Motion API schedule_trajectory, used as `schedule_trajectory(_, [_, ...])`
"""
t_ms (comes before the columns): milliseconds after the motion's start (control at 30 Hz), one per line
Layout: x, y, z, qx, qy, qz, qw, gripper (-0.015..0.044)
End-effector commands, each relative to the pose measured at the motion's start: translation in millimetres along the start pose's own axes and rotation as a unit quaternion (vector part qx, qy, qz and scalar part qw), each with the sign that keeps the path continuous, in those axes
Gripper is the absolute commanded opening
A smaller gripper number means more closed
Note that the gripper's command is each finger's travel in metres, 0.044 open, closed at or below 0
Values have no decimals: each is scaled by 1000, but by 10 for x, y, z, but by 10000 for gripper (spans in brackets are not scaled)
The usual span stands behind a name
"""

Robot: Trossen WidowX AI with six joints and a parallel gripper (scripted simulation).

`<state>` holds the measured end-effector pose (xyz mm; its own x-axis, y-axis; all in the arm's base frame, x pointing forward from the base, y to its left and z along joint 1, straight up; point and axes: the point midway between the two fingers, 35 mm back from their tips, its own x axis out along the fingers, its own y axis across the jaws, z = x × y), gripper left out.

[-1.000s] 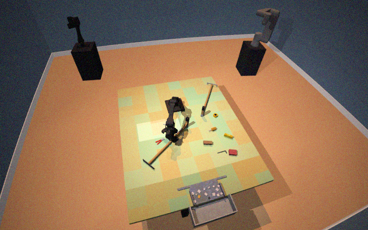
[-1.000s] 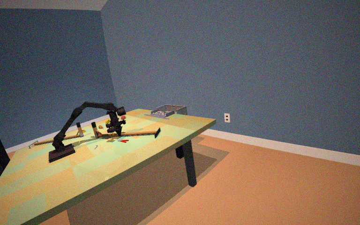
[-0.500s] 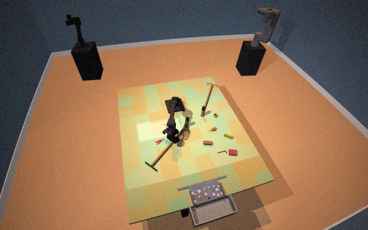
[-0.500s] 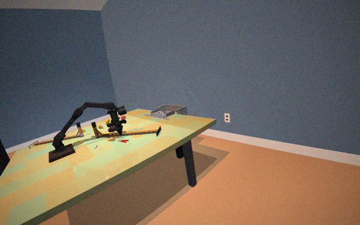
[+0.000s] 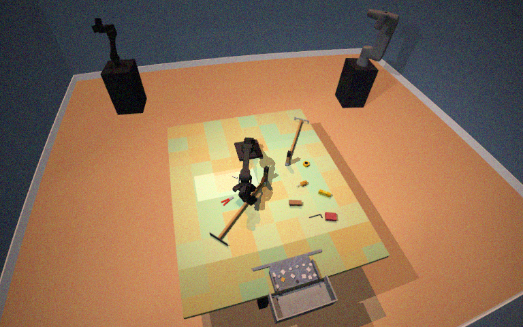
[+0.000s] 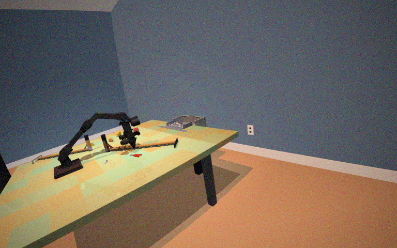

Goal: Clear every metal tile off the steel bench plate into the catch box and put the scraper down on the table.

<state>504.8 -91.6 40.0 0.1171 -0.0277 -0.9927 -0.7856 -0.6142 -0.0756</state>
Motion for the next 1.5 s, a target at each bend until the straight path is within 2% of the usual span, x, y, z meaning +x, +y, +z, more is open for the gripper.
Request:
schedule_trajectory(0, [38, -74, 26, -1, -2, -3, 1000, 0])
schedule_trajectory(400, [46, -187, 52, 0, 1, -8, 1000, 0])
schedule_trajectory(933, [-554, -122, 13, 1, 25, -25, 999, 0])
schedule_trajectory(1067, [-581, -121, 13, 3, 26, -26, 999, 0])
schedule_trajectory(1467, [-648, -83, -9, 147, 24, -32, 988, 0])
